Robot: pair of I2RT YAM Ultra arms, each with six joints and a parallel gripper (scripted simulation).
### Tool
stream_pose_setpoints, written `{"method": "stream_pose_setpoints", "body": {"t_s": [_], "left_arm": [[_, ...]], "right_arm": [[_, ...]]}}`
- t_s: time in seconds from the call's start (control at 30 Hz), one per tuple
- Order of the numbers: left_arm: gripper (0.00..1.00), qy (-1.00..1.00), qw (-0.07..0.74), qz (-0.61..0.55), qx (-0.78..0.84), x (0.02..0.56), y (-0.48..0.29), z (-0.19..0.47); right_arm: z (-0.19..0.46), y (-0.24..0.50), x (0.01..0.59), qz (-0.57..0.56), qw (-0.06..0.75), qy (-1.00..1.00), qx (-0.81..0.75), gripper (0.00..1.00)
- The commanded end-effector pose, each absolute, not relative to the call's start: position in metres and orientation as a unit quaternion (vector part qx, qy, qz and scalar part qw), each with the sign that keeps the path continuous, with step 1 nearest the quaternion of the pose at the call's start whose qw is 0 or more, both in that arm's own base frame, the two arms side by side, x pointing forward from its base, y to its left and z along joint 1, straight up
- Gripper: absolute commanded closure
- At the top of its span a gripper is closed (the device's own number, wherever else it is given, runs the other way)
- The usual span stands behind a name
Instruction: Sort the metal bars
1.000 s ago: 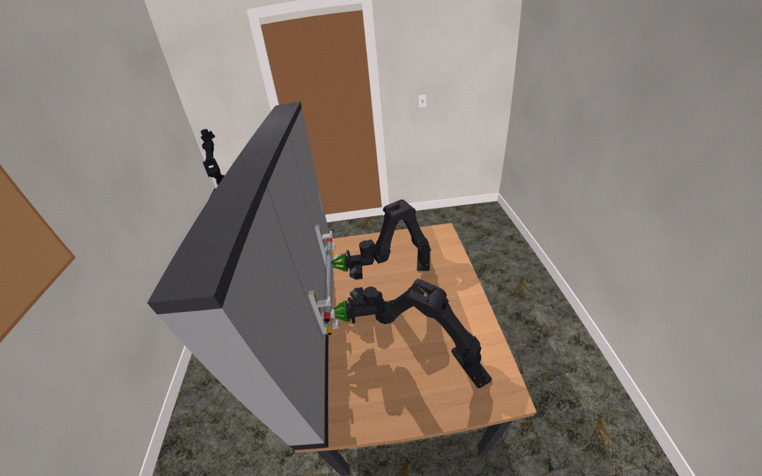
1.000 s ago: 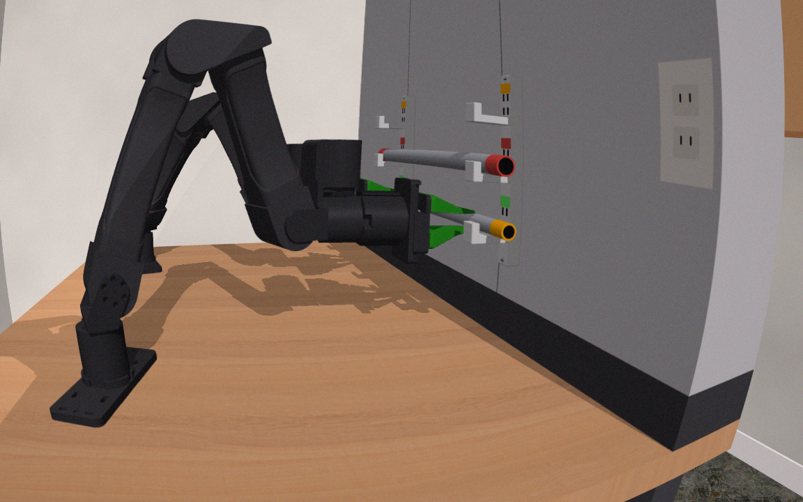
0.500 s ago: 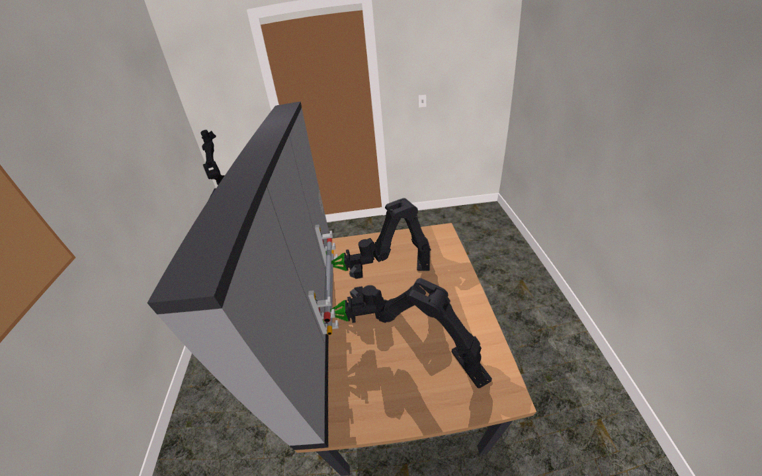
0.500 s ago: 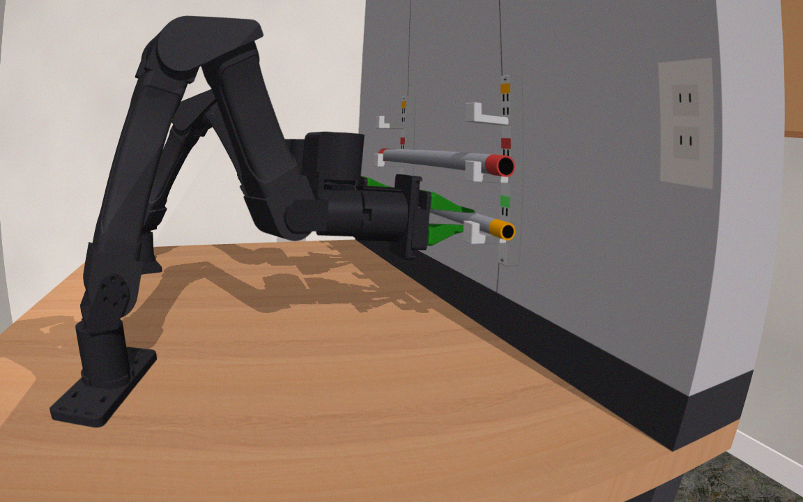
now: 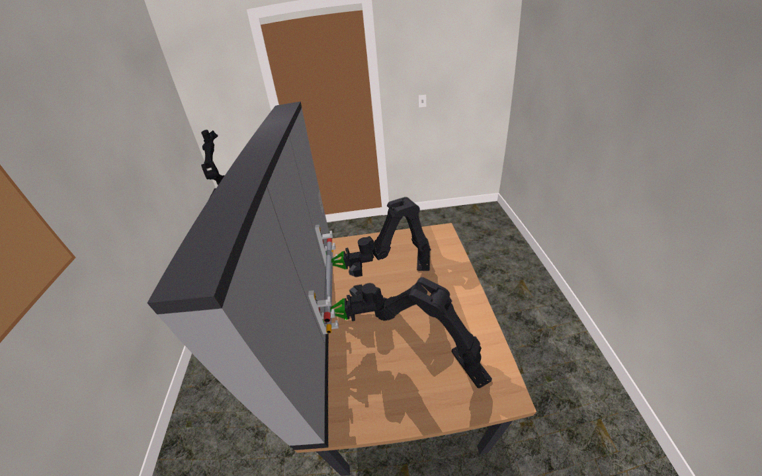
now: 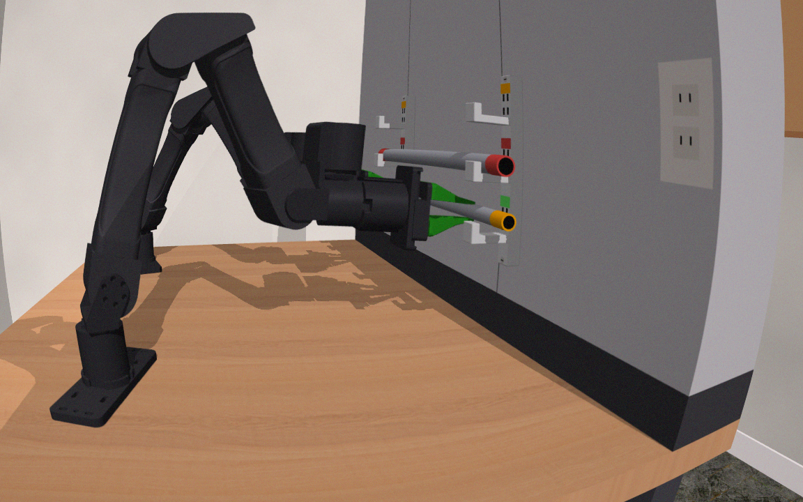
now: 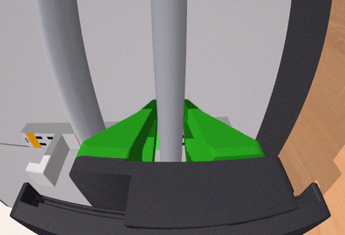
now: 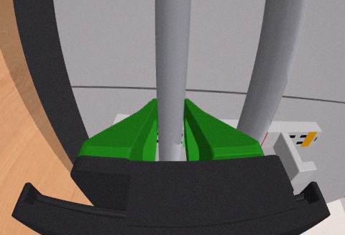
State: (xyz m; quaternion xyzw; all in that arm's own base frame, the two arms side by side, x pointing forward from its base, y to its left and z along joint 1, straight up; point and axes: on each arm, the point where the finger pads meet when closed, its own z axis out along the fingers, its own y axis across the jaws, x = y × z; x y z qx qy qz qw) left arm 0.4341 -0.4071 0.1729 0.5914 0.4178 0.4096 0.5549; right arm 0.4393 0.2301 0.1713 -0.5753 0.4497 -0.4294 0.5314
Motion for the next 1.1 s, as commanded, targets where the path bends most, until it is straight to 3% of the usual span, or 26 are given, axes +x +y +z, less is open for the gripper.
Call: {"method": "stream_pose_setpoints", "body": {"t_s": [0.0,1.07], "left_arm": [[1.0,0.413,0.574,0.414,0.574,0.439,-0.408,0.207],[1.0,0.413,0.574,0.414,0.574,0.434,-0.407,0.217]], "right_arm": [[0.207,0.233,0.446,-0.439,0.554,0.439,-0.554,1.0],[0.219,0.231,0.441,-0.439,0.554,0.439,-0.555,1.0]]}}
